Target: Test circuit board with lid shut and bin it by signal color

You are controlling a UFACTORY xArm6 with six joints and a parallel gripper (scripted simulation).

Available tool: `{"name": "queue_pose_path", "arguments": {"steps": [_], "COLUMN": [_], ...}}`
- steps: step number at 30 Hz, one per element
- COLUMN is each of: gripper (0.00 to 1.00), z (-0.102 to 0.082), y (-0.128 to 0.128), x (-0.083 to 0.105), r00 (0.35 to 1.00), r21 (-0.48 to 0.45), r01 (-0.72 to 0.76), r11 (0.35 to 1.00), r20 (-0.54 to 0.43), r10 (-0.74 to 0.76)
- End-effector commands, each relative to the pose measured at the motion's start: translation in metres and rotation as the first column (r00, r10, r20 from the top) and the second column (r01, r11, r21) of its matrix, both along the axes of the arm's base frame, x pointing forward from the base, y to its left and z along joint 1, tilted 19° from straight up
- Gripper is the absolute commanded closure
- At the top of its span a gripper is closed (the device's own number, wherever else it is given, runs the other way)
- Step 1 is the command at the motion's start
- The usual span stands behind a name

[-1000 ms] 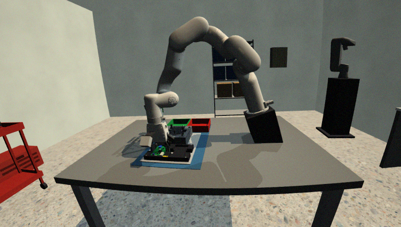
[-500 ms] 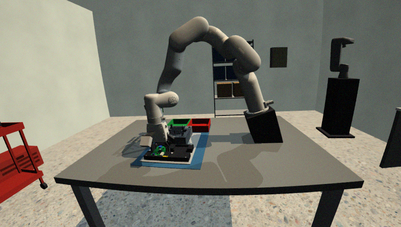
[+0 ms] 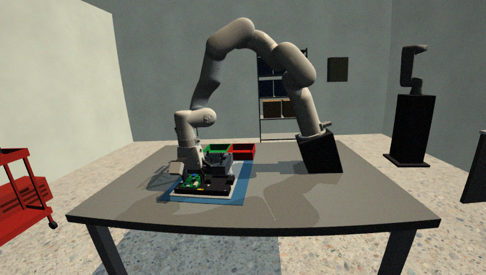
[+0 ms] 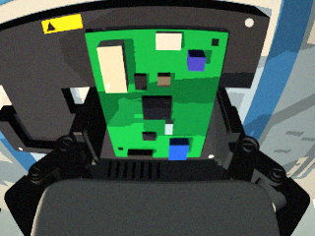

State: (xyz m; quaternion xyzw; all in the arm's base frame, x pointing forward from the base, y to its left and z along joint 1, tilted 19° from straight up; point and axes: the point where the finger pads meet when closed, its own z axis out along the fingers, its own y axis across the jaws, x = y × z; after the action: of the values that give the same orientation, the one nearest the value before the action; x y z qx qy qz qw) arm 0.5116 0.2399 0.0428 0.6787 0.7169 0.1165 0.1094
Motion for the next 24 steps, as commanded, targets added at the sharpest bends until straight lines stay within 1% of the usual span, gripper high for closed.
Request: {"name": "queue_pose_path", "arguments": {"steps": [1,7,20,24], "gripper": [0.21,0.21,0.21,0.21], "z": [0.009,0.016,0.019,0.023], "y": [0.001,0.000,0.000,0.000], "x": [-0.001,-0.004,-0.005,-0.006], "r00": [1.000,1.000,1.000,1.000], "r21": [0.002,0.002,0.002,0.002], "r01": [0.000,0.000,0.000,0.000], "r11": [1.000,1.000,1.000,1.000], "r20": [0.004,0.004,0.004,0.004], "r10": [0.000,0.000,0.000,0.000]}}
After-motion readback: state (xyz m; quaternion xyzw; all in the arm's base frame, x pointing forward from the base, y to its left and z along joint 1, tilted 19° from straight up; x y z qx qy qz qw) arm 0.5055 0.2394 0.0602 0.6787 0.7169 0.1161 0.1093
